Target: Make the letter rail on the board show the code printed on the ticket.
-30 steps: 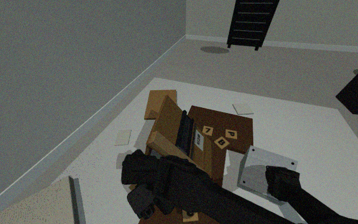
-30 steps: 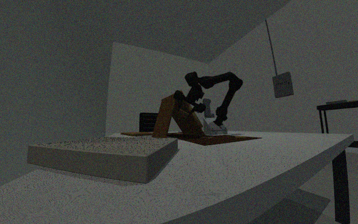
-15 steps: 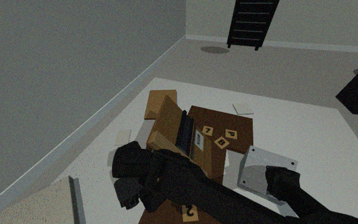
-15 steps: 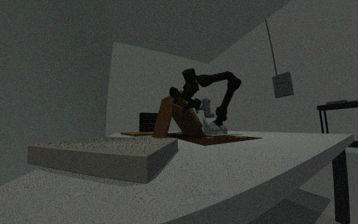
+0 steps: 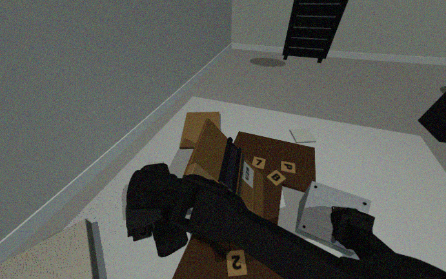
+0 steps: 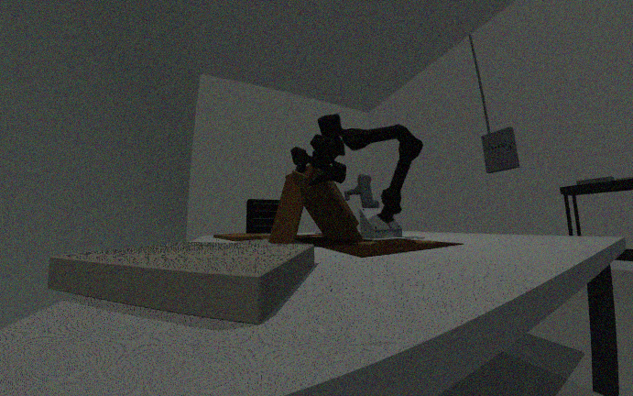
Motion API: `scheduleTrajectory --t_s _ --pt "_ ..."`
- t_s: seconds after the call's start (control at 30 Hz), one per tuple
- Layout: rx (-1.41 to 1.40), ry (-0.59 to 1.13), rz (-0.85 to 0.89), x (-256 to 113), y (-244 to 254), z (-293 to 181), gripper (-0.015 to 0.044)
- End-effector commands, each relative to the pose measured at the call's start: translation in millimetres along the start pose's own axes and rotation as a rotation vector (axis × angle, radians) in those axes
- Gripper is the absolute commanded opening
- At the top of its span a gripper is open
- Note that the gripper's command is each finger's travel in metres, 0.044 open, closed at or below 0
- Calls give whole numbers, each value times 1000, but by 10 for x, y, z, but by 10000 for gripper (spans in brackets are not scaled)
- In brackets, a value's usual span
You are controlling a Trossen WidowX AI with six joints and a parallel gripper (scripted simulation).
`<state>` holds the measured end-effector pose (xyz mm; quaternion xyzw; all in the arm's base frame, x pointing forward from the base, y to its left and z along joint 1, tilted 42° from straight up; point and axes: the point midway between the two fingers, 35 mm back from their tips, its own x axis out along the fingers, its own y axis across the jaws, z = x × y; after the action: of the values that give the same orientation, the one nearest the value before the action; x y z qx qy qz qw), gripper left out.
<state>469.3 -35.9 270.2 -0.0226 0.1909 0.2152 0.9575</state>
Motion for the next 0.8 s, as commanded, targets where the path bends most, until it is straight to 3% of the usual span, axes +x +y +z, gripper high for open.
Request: scheduleTrajectory --t_s 0.0,0.37,0.77 --pt "57 -25 -28 -3 -137 76 0" --pt "177 -97 -129 -248 -652 179 0" --pt "386 -122 -270 -756 -1178 -77 0"
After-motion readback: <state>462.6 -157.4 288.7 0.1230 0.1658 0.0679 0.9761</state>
